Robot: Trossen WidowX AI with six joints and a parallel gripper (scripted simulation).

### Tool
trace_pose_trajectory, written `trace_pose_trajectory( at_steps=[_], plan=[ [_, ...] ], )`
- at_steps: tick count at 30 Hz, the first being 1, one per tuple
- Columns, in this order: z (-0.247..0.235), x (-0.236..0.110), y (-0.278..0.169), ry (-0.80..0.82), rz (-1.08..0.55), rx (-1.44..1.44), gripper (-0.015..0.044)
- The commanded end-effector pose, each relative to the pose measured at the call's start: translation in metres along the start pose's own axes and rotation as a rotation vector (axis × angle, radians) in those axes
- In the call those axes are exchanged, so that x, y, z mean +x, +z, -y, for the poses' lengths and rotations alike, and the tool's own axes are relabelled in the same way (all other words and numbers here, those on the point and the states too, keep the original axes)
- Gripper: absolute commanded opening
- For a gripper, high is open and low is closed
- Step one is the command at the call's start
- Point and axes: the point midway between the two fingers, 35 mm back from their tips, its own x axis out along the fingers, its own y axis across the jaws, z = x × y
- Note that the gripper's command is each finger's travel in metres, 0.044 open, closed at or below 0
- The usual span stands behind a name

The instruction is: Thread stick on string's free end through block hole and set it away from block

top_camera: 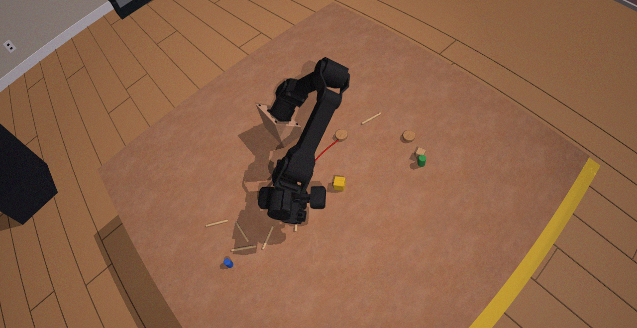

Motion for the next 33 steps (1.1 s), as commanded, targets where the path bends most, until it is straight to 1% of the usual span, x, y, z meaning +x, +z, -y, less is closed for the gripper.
trace_pose_trajectory(
  at_steps=[1, 33],
  plan=[
    [0.0, 0.0, 0.0, 0.0, 0.0, 0.0, 0.0],
    [0.0, -0.038, 0.002, -0.003, 0.002, 0.001, 0.0]
  ],
)
